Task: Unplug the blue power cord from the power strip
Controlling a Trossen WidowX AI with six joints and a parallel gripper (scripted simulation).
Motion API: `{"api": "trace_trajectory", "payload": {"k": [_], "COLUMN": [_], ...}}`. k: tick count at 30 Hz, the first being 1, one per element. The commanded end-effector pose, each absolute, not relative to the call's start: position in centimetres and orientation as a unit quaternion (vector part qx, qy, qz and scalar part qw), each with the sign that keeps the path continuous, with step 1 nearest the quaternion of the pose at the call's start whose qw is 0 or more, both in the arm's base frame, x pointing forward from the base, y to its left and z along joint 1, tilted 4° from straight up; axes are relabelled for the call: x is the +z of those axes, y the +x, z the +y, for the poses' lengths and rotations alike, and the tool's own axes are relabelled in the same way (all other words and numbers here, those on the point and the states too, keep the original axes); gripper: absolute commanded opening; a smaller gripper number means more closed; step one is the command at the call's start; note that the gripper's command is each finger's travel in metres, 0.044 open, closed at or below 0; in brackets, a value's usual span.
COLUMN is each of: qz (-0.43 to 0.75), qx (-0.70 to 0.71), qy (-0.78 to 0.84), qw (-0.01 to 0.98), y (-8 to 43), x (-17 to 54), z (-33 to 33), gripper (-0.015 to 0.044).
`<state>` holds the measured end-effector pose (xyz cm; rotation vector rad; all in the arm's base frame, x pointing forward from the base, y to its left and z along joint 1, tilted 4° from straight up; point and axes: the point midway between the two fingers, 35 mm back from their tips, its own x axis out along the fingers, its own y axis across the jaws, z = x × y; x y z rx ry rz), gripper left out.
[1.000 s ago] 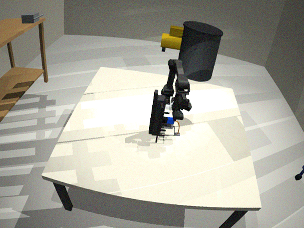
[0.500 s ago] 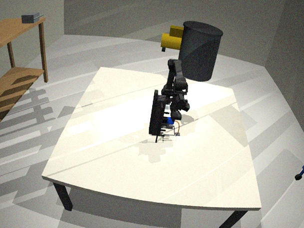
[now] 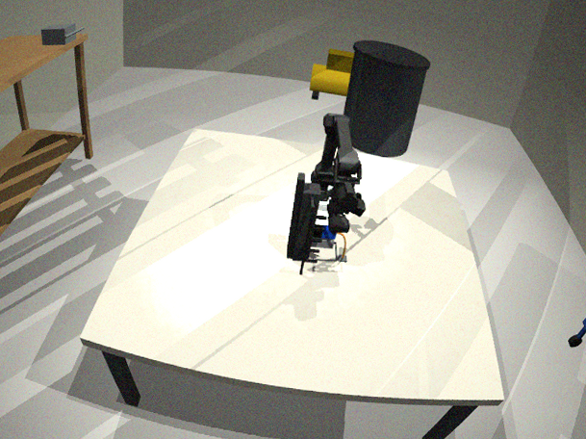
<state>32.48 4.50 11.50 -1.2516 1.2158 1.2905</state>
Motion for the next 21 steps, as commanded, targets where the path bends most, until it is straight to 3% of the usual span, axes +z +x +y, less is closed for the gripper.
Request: {"api": "trace_trajectory", "payload": {"k": [1, 21], "qz": [0.496, 0.495], "qx": [0.526, 0.527], "qy": [-0.510, -0.510], "qw": [0.467, 0.467], "y": [32.5, 32.5], "x": [11.5, 11.5], "z": [4.5, 7.2], "gripper": [0.0008, 0.0000]}}
